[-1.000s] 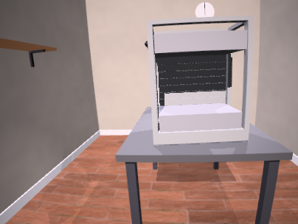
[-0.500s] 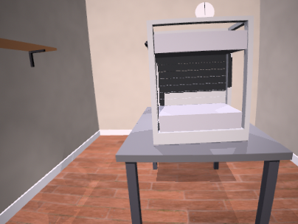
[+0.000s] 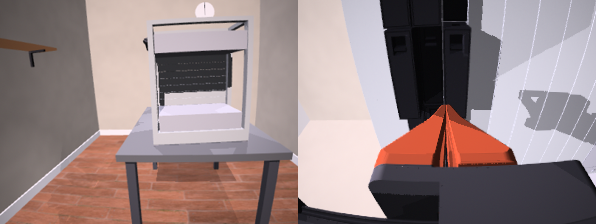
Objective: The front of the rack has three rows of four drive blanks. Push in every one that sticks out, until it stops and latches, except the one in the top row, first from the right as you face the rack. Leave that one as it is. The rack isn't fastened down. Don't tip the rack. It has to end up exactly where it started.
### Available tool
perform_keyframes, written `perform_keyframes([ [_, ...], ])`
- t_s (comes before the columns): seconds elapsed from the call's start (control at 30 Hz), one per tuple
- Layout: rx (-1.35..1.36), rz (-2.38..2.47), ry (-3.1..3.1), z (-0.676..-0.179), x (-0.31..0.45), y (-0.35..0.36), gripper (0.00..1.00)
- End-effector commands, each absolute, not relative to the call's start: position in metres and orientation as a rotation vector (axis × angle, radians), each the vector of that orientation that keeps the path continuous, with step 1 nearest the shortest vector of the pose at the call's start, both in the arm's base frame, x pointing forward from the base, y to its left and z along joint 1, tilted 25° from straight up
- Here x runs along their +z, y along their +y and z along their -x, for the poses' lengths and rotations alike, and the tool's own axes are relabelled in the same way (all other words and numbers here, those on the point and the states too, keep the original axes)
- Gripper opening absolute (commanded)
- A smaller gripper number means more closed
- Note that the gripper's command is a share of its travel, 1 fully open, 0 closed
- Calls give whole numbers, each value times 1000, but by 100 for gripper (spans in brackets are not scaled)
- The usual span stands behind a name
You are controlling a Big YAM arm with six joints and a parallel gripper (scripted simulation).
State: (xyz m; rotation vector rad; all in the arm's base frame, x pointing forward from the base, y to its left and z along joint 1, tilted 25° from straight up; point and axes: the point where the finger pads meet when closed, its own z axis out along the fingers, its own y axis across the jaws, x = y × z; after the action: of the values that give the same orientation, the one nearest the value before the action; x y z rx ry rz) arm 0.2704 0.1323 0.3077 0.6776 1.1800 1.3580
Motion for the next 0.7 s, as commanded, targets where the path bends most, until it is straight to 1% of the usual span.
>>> perform_keyframes([
  [0.0, 1356, -657, 1173, -270, 298, 138, 0],
  [0.1, 1341, -665, 1164, -273, 298, 133, 0],
  [0.17, 1370, -655, 1111, -279, 329, 137, 0],
  [0.3, 1380, -662, 1110, -286, 331, 139, 0],
  [0.53, 1383, -665, 1113, -326, 342, 149, 0],
  [0.67, 1382, -665, 1114, -336, 344, 152, 0],
])
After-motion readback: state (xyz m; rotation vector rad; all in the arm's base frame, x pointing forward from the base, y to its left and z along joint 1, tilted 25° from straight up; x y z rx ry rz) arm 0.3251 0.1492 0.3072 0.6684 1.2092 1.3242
